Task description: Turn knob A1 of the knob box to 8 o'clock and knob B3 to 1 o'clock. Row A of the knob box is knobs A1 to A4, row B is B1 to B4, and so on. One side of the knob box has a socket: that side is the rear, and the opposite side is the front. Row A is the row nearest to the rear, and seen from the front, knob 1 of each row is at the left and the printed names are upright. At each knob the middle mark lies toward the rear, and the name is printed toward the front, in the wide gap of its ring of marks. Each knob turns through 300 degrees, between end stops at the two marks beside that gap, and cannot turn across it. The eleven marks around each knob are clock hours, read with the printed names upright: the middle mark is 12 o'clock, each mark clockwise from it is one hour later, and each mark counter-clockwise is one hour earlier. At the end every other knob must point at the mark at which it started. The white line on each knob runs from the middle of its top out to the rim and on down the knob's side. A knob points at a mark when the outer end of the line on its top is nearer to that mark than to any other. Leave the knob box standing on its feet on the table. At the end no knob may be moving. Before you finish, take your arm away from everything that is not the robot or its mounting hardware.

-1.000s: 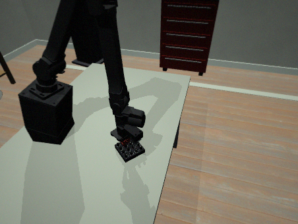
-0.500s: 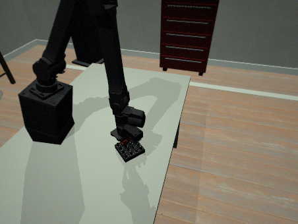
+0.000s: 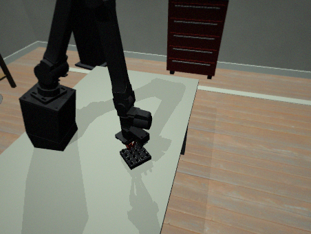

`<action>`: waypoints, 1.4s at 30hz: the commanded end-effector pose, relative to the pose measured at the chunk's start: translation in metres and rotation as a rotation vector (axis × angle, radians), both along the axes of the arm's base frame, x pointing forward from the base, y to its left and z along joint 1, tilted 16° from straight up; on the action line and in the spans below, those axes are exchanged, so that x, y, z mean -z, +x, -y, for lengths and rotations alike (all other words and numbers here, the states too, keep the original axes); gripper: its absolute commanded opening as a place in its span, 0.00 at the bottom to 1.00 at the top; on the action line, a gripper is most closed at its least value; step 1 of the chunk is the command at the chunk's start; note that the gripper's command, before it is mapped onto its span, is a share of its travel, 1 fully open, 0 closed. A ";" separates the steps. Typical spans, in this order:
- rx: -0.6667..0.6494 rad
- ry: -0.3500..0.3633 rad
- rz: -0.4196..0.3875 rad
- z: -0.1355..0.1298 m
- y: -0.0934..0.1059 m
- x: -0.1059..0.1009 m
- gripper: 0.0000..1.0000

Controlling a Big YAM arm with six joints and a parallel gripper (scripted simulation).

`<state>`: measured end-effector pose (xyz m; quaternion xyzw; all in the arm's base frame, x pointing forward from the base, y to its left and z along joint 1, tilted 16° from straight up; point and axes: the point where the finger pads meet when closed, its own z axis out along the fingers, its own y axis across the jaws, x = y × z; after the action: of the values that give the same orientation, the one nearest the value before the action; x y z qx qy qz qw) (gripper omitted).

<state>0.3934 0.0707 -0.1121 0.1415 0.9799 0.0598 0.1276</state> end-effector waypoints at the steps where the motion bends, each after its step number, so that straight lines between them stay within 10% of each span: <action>1: 0.003 0.000 0.012 0.005 -0.001 -0.016 0.19; 21: 0.002 0.001 0.011 0.005 -0.001 -0.020 0.19; 22: 0.002 0.001 0.011 0.005 -0.001 -0.020 1.00; 32: -0.001 0.001 0.013 0.006 -0.009 -0.044 1.00; 42: 0.000 0.003 0.036 0.012 -0.017 -0.118 1.00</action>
<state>0.3698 0.0627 -0.0234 0.1416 0.9795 0.0603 0.1301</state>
